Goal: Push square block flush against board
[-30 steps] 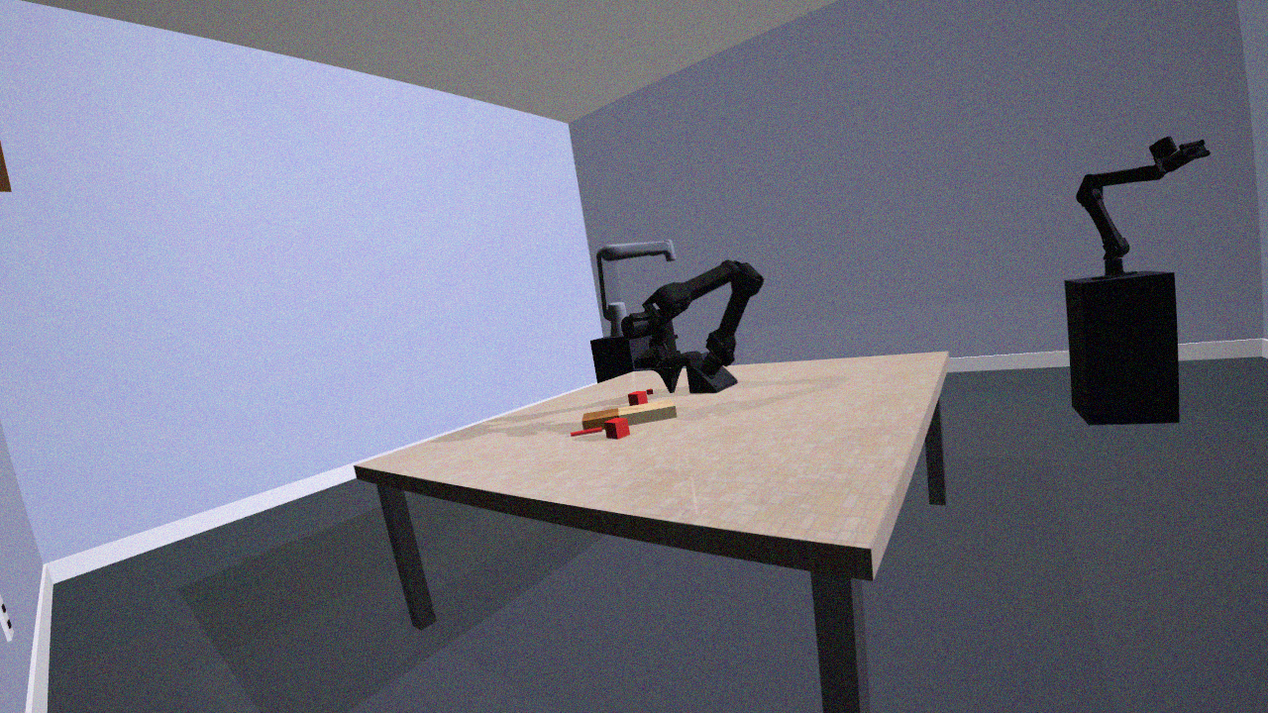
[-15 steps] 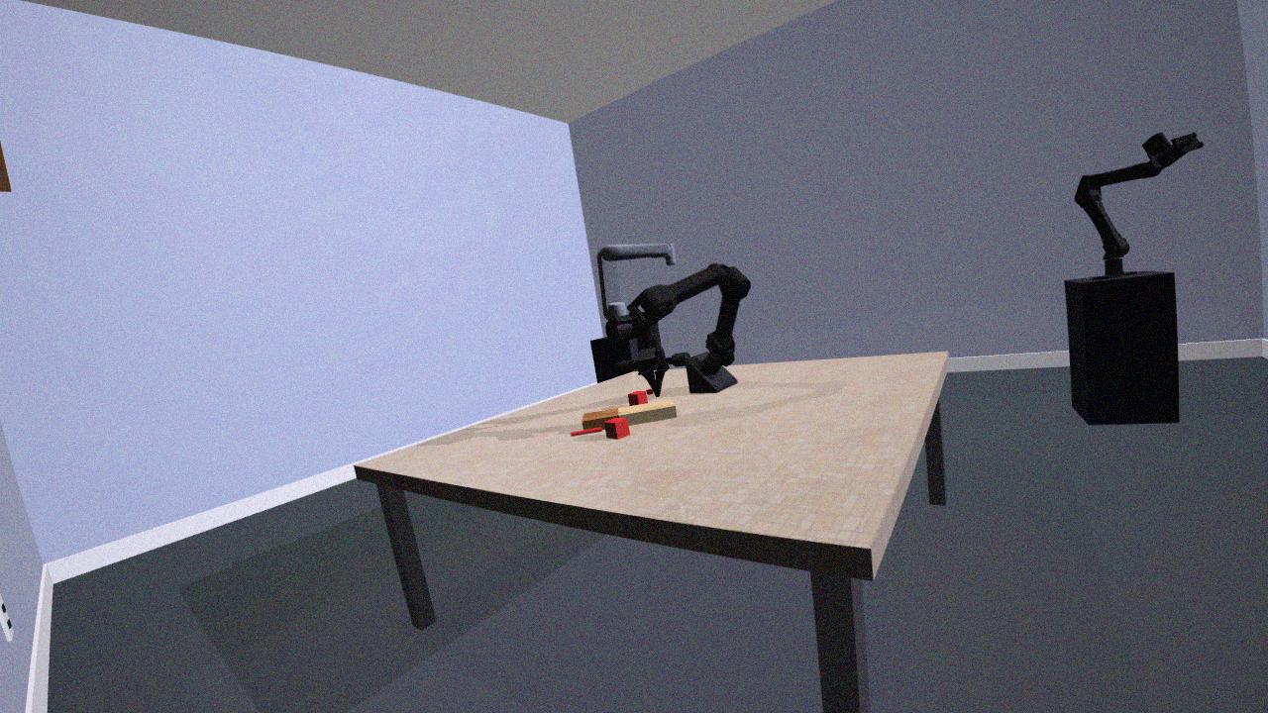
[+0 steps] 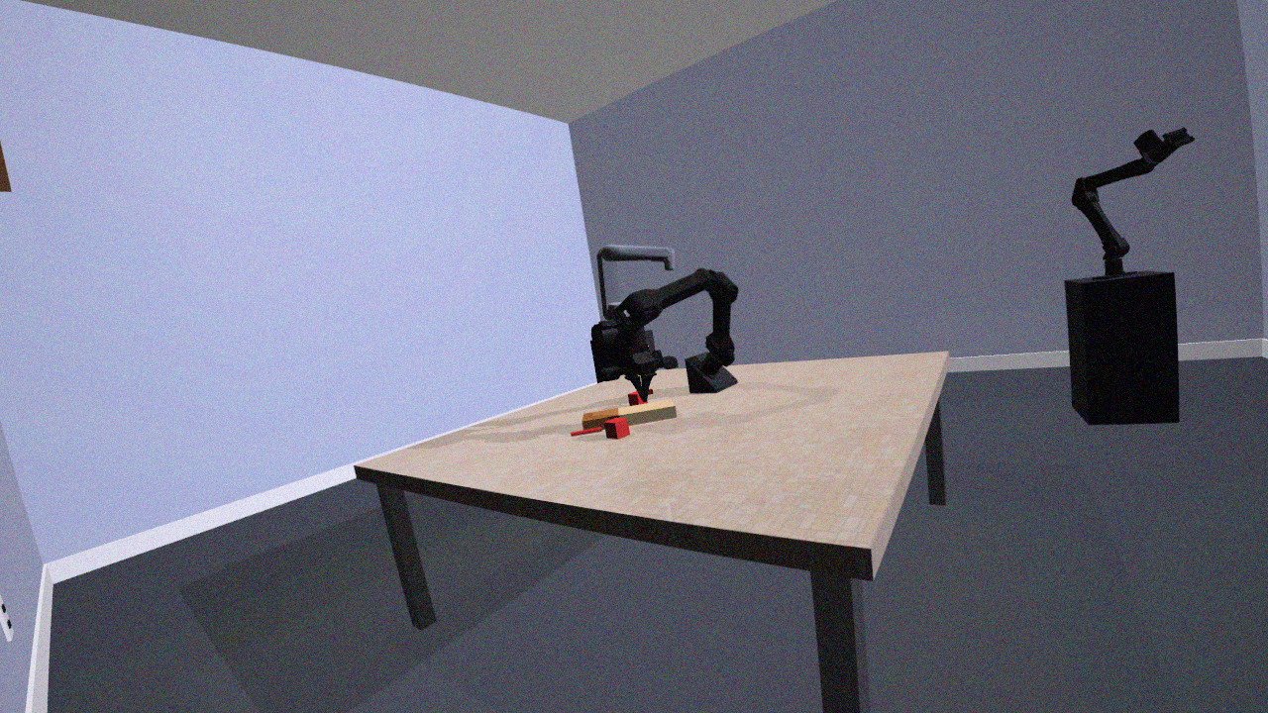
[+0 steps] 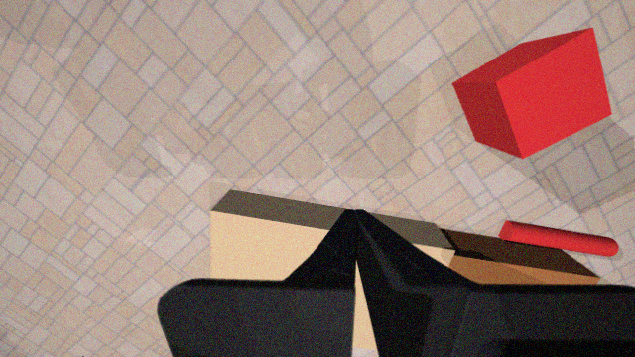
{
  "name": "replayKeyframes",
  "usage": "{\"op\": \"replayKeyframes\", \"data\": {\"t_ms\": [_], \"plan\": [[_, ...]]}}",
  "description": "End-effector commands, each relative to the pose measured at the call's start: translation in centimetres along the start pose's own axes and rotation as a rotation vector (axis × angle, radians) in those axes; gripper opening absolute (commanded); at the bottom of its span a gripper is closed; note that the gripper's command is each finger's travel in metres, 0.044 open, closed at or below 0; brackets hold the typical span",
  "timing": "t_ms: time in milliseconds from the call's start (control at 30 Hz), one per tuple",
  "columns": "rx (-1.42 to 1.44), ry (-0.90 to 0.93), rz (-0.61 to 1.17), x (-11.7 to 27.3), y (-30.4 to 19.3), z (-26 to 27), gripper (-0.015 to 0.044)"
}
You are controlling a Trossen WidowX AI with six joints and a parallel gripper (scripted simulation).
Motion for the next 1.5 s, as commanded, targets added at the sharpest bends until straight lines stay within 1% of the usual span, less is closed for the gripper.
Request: {"op": "replayKeyframes", "data": {"t_ms": [0,67,100,167,233,1133,1467], "plan": [[0.037,-0.002,0.003,0.0,0.1,-0.3,0.0000],[0.037,-0.002,0.003,-0.3,0.1,-0.3,0.0000],[0.037,-0.003,0.003,-1.2,0.1,-0.3,0.0000],[0.037,-0.002,0.001,-4.2,0.1,-0.3,0.0000],[0.037,-0.001,0.000,-5.4,0.1,-0.2,0.0000],[0.037,-0.001,0.001,-5.4,-1.9,-0.5,0.0000],[0.037,-0.002,0.001,-5.4,-0.7,-0.5,0.0000]]}}
Point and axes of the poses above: the point midway between the two fingers, 35 mm back from their tips, its own x axis back along the fingers, its own z axis across the jaws, y = z × x, the point moved 9 cm from there along x, back along the fingers, and after that the axes turned 3 degrees about -x, right-handed, at the moved point
